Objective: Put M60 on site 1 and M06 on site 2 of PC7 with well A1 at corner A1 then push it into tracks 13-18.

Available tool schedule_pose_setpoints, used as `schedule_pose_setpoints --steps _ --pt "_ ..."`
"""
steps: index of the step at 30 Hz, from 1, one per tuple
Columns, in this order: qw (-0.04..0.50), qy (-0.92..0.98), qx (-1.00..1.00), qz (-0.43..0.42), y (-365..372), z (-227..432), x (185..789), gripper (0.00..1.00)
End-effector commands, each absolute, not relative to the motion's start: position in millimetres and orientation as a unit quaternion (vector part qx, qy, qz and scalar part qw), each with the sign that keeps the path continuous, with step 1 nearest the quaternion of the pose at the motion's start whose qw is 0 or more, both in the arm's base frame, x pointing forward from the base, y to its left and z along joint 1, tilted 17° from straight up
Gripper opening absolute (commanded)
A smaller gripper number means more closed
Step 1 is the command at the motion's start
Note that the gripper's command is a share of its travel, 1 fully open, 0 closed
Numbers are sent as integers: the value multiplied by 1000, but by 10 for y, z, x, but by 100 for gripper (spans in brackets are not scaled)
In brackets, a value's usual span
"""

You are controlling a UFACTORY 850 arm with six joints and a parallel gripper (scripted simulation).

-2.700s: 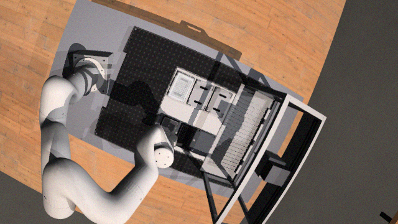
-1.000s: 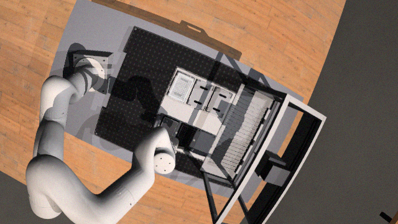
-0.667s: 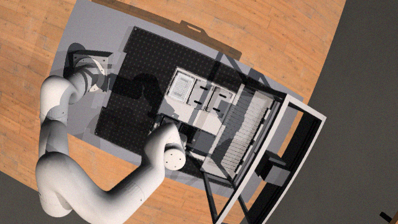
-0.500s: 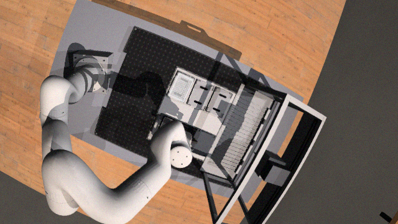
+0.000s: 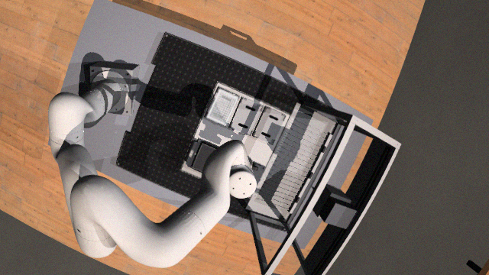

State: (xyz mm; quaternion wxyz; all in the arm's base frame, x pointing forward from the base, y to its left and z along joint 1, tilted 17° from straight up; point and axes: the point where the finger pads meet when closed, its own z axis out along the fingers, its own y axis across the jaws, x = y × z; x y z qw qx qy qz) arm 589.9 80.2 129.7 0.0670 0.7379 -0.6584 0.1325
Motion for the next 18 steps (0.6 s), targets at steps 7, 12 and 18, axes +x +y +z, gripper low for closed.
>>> schedule_pose_setpoints --steps 7,12,18 --pt "67 -659 738 133 844 1297 5954 100" --pt "67 -659 738 133 844 1297 5954 100" --pt "67 -659 738 133 821 1217 5963 100"
